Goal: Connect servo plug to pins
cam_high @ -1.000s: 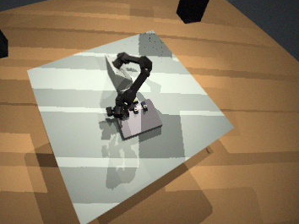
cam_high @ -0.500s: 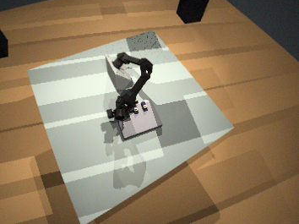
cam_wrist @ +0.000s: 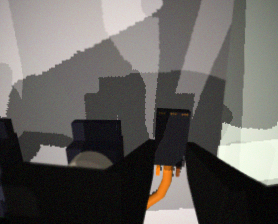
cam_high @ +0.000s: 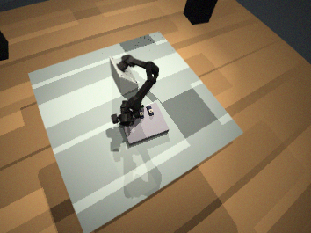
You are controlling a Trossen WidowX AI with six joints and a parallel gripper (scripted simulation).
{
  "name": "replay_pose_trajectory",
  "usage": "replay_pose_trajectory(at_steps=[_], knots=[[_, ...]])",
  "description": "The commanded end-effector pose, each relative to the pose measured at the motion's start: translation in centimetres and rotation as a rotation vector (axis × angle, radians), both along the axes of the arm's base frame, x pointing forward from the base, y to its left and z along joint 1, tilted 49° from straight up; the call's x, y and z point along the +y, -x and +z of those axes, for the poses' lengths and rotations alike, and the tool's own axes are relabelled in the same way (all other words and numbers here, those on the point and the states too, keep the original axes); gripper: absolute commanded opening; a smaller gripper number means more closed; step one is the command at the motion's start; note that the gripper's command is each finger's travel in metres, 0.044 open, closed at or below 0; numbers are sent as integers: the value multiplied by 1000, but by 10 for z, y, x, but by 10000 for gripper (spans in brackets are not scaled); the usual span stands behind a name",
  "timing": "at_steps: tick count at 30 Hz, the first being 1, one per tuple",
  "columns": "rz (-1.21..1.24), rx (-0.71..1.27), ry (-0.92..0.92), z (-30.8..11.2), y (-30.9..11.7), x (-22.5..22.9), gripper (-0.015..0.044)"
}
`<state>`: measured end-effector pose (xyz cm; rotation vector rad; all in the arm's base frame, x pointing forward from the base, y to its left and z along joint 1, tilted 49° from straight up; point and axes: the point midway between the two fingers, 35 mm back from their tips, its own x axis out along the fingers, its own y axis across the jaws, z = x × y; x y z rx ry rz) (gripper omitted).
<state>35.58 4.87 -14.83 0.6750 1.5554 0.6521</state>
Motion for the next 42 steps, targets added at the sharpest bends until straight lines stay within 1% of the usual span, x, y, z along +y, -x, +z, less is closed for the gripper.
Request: replay_pose_trajectory(at_steps=[1,5,11,13,21,42], knots=[[0,7,-3,-2,2,2,0],[0,6,-2,5,0,-7,0],[0,6,0,33,-3,-39,0],[0,6,0,36,-3,-43,0],[3,4,-1,44,5,-39,0],[20,-11,-4,85,67,-16,0]])
